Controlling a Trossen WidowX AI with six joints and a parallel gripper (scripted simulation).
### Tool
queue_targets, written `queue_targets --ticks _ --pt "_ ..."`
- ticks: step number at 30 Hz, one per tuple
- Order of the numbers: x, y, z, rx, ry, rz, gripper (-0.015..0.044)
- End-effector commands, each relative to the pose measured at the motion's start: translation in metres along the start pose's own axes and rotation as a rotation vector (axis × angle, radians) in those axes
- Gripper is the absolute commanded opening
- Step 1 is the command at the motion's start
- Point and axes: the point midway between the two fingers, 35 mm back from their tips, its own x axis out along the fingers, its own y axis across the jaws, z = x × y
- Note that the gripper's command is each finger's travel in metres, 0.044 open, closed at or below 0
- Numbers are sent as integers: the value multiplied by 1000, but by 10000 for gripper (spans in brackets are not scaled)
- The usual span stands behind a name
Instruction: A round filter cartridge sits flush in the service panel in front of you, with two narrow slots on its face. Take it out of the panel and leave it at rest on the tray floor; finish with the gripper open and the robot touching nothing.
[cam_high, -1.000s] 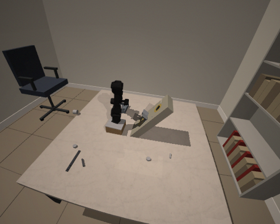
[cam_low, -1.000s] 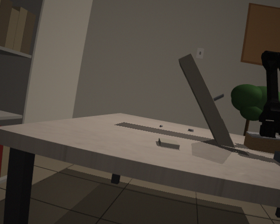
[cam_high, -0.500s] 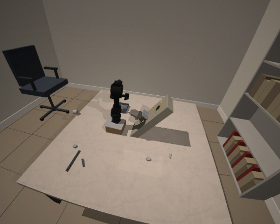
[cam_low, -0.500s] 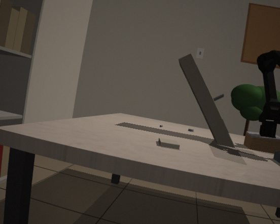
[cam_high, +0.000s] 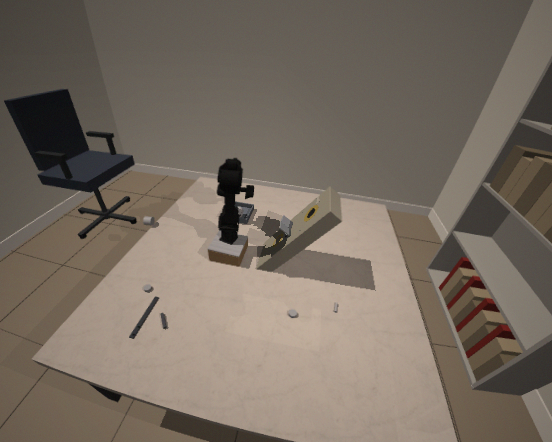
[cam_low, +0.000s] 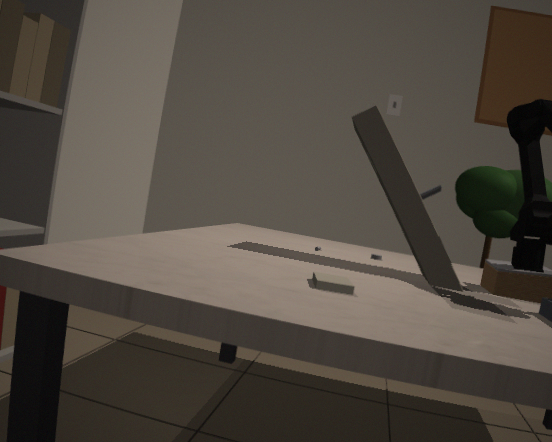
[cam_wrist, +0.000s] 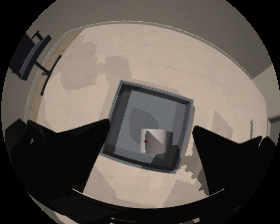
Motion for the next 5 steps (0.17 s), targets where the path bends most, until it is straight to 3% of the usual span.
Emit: queue_targets --ticks 1,5 --pt "0 0 0 -1 0 0 440" --pt "0 0 0 -1 0 0 440"
